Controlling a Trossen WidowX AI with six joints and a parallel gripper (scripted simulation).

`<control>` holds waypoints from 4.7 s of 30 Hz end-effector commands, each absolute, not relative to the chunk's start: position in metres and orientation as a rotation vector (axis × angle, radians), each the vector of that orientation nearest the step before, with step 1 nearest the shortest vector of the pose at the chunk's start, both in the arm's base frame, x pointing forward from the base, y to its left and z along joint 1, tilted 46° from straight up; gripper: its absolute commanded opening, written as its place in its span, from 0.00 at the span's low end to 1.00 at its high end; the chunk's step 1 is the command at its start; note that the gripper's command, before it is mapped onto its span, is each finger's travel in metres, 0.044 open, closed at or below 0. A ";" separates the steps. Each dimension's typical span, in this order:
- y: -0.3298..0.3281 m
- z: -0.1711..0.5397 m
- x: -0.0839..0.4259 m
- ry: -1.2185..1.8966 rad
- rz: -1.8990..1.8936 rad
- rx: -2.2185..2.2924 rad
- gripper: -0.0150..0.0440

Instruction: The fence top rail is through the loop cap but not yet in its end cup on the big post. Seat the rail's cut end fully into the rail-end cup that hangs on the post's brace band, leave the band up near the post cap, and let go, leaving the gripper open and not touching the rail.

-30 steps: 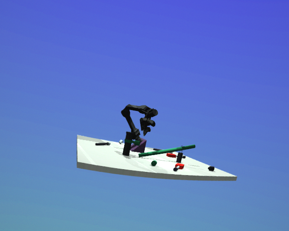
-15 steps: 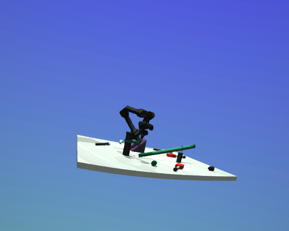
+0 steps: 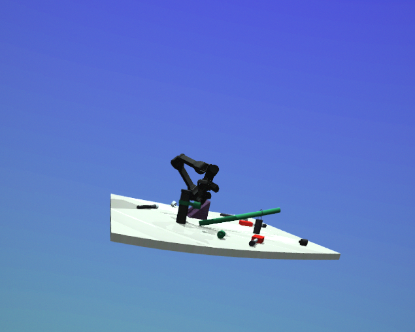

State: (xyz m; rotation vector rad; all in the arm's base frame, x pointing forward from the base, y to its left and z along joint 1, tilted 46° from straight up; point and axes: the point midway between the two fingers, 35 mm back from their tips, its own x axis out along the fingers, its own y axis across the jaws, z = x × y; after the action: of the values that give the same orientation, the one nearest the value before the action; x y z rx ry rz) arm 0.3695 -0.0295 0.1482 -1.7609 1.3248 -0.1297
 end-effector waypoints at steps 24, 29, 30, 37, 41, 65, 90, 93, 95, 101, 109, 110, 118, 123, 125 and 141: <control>-0.067 0.127 0.387 1.334 -0.120 -1.766 1.00; -0.074 0.125 0.389 1.332 -0.123 -1.769 1.00; -0.076 0.124 0.390 1.332 -0.124 -1.769 1.00; -0.081 0.123 0.392 1.331 -0.126 -1.772 1.00; -0.081 0.123 0.392 1.331 -0.126 -1.772 0.87; -0.078 0.119 0.384 1.319 -0.028 -1.833 0.25; -0.073 0.114 0.367 1.286 0.179 -1.952 0.25; -0.072 0.114 0.364 1.278 0.222 -1.975 0.25; -0.072 0.113 0.362 1.274 0.242 -1.985 0.25; -0.072 0.113 0.359 1.267 0.280 -2.004 0.25; -0.071 0.112 0.354 1.253 0.342 -2.035 0.25; -0.071 0.112 0.353 1.250 0.356 -2.042 0.25; -0.070 0.112 0.348 1.237 0.412 -2.068 0.25; -0.070 0.112 0.348 1.237 0.412 -2.068 0.25; -0.070 0.112 0.349 1.239 0.403 -2.064 0.25; -0.071 0.112 0.350 1.246 0.380 -2.055 0.25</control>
State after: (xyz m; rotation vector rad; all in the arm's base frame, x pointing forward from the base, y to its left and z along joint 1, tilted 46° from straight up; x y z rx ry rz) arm 0.3504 -0.0709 0.1118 -2.0544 1.2464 0.3792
